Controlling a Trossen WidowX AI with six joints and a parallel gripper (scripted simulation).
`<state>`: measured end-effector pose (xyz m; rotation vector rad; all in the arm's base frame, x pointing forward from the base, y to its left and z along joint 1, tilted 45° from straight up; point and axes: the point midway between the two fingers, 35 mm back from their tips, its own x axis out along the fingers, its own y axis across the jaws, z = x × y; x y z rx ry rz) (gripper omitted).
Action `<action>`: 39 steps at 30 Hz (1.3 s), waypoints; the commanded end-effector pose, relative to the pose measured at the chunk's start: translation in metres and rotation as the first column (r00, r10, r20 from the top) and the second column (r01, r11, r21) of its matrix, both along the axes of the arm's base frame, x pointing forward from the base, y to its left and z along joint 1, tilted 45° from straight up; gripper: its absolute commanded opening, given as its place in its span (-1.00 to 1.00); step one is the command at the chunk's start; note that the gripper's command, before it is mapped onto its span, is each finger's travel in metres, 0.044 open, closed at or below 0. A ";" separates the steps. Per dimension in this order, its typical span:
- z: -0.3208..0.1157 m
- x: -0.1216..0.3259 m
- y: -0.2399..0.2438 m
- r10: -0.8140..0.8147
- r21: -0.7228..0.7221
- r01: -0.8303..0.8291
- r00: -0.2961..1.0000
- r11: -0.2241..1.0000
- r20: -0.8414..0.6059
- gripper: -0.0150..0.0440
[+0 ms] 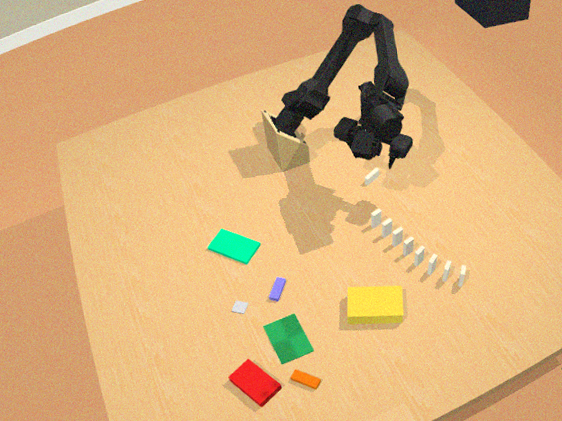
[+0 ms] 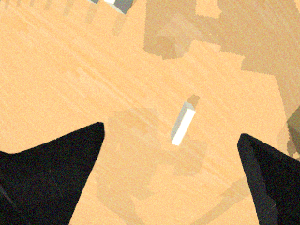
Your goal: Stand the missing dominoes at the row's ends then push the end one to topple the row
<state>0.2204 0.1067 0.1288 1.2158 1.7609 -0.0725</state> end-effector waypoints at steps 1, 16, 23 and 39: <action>-0.011 -0.028 0.009 -0.179 -0.015 0.180 0.966 0.984 -0.188 1.00; -0.043 -0.029 0.039 -0.180 -0.018 0.179 0.966 0.984 -0.186 1.00; -0.059 -0.034 0.054 -0.179 -0.011 0.180 0.966 0.984 -0.188 1.00; -0.069 -0.035 0.064 -0.178 -0.011 0.180 0.966 0.984 -0.188 1.00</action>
